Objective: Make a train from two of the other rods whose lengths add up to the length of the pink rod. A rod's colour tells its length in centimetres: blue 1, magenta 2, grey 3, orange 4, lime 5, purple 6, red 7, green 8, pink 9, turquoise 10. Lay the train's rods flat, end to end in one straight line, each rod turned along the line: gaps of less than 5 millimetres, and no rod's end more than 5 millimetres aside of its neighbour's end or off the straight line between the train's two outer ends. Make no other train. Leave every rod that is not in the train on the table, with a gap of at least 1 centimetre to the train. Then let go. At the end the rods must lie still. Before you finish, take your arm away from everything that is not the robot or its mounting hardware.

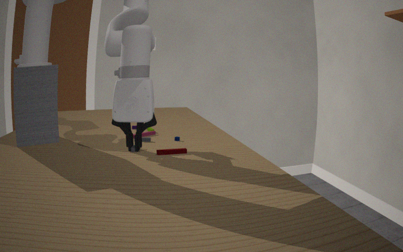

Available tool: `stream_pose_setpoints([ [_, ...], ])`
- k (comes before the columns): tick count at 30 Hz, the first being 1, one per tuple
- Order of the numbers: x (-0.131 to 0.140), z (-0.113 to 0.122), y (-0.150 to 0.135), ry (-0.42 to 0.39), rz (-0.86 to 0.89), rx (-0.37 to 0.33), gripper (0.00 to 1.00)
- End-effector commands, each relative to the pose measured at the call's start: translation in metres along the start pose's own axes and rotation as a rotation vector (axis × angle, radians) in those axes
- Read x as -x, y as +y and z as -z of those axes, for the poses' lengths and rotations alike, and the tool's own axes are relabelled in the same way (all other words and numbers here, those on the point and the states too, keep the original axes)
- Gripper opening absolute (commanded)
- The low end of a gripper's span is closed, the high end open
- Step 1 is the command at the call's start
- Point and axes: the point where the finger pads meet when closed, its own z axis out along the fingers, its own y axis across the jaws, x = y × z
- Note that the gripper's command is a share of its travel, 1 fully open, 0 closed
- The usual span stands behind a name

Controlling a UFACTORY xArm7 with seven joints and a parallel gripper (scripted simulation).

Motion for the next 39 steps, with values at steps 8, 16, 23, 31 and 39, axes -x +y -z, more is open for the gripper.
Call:
stream_pose_setpoints([
  [8, 0.000, 0.001, 0.001, -0.001, -0.001, 0.003, 0.04],
  [16, 0.000, 0.001, 0.001, -0.001, -0.001, 0.003, 0.16],
  [23, 0.000, 0.001, 0.001, -0.001, -0.001, 0.003, 0.24],
  [31, 0.000, 0.001, 0.001, -0.001, -0.001, 0.003, 0.24],
  [39, 0.000, 0.012, 0.001, -0.001, -0.001, 0.003, 0.24],
])
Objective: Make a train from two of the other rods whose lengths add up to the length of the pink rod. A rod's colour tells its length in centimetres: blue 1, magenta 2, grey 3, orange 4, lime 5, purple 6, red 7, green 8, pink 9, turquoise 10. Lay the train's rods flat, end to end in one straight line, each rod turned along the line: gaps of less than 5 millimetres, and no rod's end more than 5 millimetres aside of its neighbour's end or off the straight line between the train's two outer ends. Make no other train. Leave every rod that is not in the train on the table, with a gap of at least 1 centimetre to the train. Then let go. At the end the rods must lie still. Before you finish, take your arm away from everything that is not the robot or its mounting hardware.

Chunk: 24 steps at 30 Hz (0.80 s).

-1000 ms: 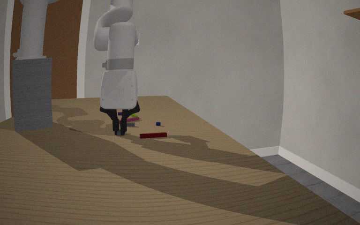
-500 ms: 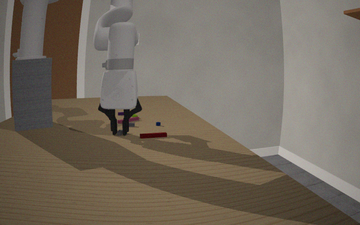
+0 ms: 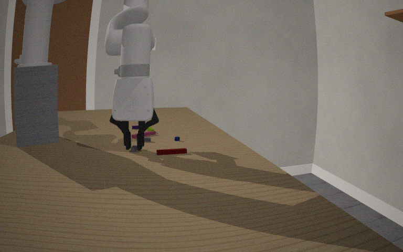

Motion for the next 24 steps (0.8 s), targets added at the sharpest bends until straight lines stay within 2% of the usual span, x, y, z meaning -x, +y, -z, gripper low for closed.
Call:
stream_pose_setpoints([
  [1, 0.001, 0.013, 0.002, -0.001, -0.001, 0.003, 0.24],
  [4, 0.001, 0.017, 0.001, -0.001, -0.001, 0.003, 0.24],
  [16, 0.000, 0.078, 0.001, -0.001, -0.001, 0.003, 0.24],
  [24, 0.000, 0.088, 0.001, -0.001, -0.001, 0.003, 0.24],
])
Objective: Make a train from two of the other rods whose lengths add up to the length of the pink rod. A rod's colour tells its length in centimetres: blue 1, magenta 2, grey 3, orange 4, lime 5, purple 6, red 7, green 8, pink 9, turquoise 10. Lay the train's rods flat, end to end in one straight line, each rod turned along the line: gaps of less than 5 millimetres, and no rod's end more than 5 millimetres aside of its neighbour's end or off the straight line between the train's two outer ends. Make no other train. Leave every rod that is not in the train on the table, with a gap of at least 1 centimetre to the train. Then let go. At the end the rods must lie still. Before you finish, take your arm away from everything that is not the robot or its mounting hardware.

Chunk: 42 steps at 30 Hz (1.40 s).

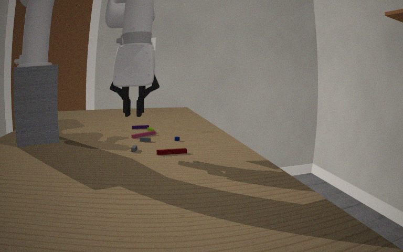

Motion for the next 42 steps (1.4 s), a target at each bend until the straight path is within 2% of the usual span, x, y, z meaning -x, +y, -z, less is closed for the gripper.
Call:
stream_pose_setpoints([
  [1, 0.000, 0.008, 0.001, -0.002, 0.000, 0.002, 0.24],
  [2, 0.000, 0.008, 0.001, -0.002, 0.000, 0.002, 0.24],
  [3, 0.000, 0.008, 0.001, -0.002, 0.000, 0.002, 1.00],
  [24, -0.002, 0.008, 0.001, -0.002, 0.011, 0.002, 1.00],
  [28, -0.028, 0.005, 0.007, -0.003, 0.186, -0.004, 1.00],
  [30, -0.028, 0.005, 0.007, -0.003, 0.186, -0.004, 1.00],
  [31, -0.040, 0.004, 0.008, -0.004, 0.261, -0.006, 1.00],
  [42, -0.091, -0.002, 0.012, -0.005, 0.591, -0.013, 1.00],
])
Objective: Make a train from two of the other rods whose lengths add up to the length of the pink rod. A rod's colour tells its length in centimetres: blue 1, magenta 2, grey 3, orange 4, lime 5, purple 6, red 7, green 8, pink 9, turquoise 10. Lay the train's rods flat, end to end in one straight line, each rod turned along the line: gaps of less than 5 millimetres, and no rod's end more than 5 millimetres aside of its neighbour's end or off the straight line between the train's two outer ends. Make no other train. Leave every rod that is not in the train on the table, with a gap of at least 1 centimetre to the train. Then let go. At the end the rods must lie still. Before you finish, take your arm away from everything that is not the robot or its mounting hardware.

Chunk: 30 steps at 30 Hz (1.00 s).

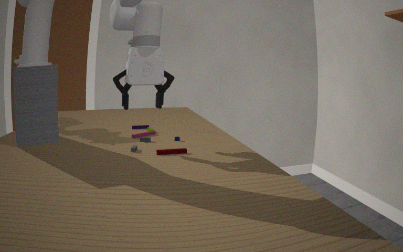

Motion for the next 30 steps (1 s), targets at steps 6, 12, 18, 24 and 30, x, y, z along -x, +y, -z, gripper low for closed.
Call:
stream_pose_setpoints([
  [6, -0.044, -0.003, 0.024, -0.005, 0.316, 0.003, 1.00],
  [12, -0.069, -0.005, 0.033, -0.006, 0.484, 0.002, 1.00],
  [18, -0.098, -0.007, 0.042, -0.007, 0.667, 0.002, 1.00],
  [24, -0.126, -0.009, 0.049, -0.009, 0.838, 0.003, 1.00],
  [30, -0.156, -0.011, 0.054, -0.011, 1.014, 0.005, 1.00],
])
